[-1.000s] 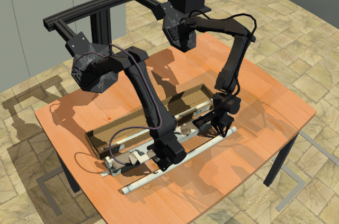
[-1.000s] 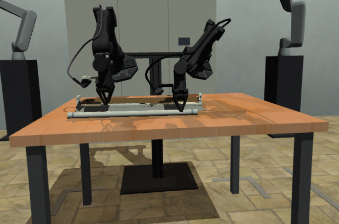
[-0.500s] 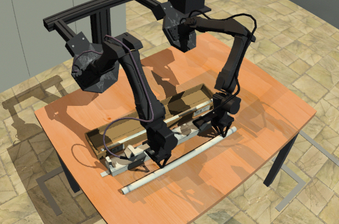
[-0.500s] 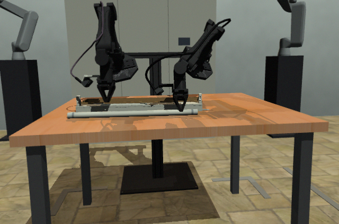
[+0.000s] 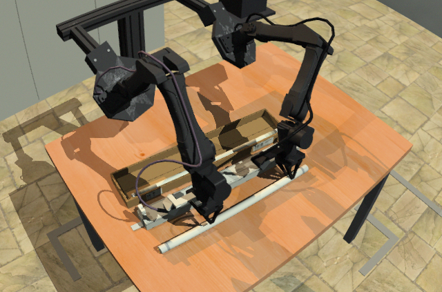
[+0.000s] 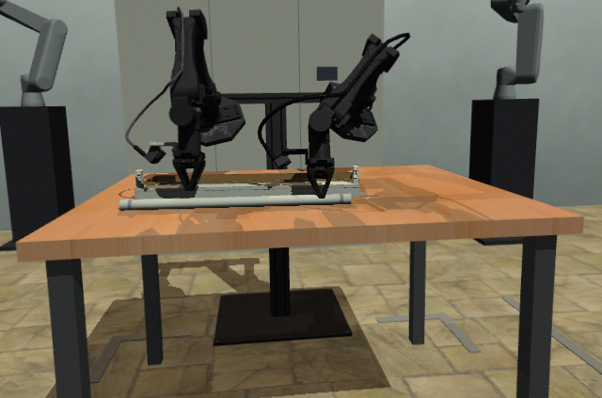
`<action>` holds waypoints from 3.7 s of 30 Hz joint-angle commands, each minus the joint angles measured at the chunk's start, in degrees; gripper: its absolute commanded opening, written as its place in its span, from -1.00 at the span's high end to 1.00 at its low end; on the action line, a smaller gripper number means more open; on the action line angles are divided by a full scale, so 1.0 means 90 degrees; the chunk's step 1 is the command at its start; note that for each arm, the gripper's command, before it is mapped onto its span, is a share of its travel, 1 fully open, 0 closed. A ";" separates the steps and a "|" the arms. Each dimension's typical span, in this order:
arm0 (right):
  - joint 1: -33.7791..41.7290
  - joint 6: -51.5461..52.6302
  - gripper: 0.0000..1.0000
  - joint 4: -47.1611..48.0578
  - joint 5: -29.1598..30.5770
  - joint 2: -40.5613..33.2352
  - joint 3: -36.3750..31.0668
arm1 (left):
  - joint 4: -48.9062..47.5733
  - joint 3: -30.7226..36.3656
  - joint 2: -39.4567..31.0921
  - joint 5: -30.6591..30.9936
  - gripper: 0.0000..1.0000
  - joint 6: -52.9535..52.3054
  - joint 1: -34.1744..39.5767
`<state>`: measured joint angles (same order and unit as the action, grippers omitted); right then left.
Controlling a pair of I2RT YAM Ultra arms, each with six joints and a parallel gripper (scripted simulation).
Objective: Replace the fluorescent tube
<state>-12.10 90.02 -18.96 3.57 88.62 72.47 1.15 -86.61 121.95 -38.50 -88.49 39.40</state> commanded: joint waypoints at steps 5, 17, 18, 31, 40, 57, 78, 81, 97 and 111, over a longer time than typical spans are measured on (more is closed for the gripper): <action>-0.0120 -0.0072 0.02 0.0358 0.0024 0.0455 0.0254 | 0.0059 -0.0215 -0.0089 0.0083 0.78 -0.0007 0.0137; 0.0003 -0.0072 0.78 0.0277 0.0051 0.0693 0.0436 | 0.0059 -0.0215 -0.0089 0.0083 0.78 -0.0007 0.0137; 0.0003 -0.0072 0.78 0.0277 0.0051 0.0697 0.0436 | 0.0059 -0.0215 -0.0089 0.0083 0.78 -0.0007 0.0137; 0.0003 -0.0011 0.78 0.0270 0.0052 0.0698 0.0290 | 0.0059 -0.0215 -0.0089 0.0083 0.78 -0.0007 0.0137; 0.0024 -0.0024 0.78 0.0229 0.0052 0.0436 0.0191 | 0.0123 -0.0057 -0.0243 0.0066 0.78 0.0079 0.0171; -0.0011 -0.0056 0.78 -0.0017 0.0081 0.0132 0.0207 | 0.0344 0.0097 -0.0462 -0.0200 0.78 0.0197 0.0329; 0.0053 -0.0062 0.78 -0.0103 0.0100 0.0014 0.0387 | 0.0411 -0.0074 -0.0569 -0.0238 0.78 0.0254 0.0407; 0.0021 -0.0079 0.78 -0.0154 0.0115 -0.0026 0.0391 | 0.0454 -0.0028 -0.0595 -0.0249 0.78 0.0272 0.0431; 0.0032 -0.0007 0.78 -0.0388 0.0090 0.0368 0.0488 | 0.0762 -0.0166 -0.0253 -0.0137 0.78 0.0372 0.0425; 0.0050 0.0039 0.78 -0.0847 0.0030 0.0376 0.0912 | 0.1377 -0.0634 -0.0276 -0.0091 0.78 0.0576 0.0407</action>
<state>-12.25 89.84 -24.88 3.44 92.29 78.78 11.77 -90.28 119.72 -40.10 -84.20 41.43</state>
